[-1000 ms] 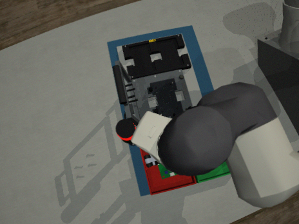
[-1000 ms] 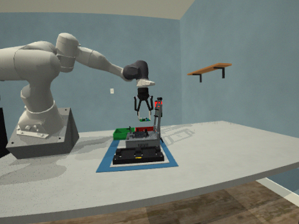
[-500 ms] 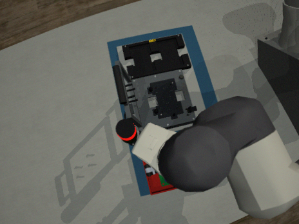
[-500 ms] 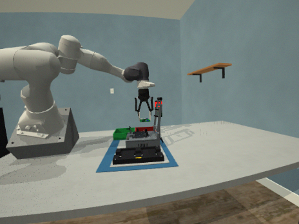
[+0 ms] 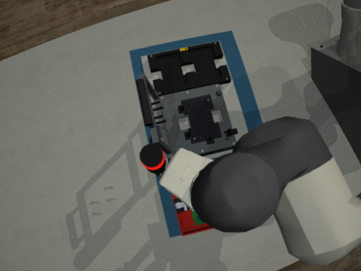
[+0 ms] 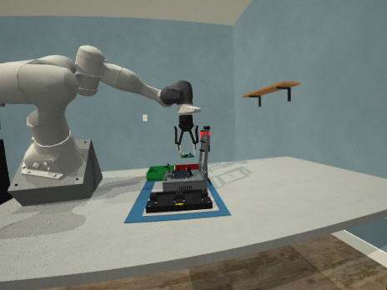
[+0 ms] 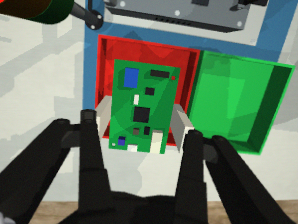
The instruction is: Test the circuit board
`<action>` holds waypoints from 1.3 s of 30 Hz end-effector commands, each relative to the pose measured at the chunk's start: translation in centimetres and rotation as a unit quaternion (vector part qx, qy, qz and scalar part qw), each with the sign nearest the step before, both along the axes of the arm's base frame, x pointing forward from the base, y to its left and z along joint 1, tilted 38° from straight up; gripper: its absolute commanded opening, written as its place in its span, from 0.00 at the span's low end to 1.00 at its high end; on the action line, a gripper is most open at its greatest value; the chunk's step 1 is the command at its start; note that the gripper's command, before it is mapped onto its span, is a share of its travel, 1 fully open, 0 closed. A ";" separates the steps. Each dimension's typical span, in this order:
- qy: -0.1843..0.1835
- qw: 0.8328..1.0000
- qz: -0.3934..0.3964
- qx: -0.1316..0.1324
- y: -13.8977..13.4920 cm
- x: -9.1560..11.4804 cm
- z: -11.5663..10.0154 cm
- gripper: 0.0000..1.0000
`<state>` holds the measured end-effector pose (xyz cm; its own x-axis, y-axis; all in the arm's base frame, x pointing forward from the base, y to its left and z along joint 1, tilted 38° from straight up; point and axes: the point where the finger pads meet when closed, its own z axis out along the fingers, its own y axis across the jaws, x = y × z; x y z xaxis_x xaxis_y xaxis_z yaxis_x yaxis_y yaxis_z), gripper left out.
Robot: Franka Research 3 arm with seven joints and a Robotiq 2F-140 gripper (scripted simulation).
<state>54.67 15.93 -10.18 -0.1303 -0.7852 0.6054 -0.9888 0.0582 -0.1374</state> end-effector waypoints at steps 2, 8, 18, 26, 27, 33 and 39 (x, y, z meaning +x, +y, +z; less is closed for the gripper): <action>-0.001 1.000 -0.004 0.001 0.0 0.0 -0.2 0.46; -0.001 1.000 -0.004 0.001 -0.1 0.0 -0.3 0.46; -0.001 1.000 -0.004 0.001 -0.9 0.0 -1.3 0.46; -0.001 1.000 -0.004 0.001 -2.4 0.2 -3.2 0.46; -0.001 1.000 -0.004 0.001 -2.4 0.2 -3.2 0.46; -0.001 1.000 -0.004 0.001 -3.4 0.3 -4.5 0.46; -0.001 1.000 -0.004 0.001 -4.5 0.4 -6.0 0.46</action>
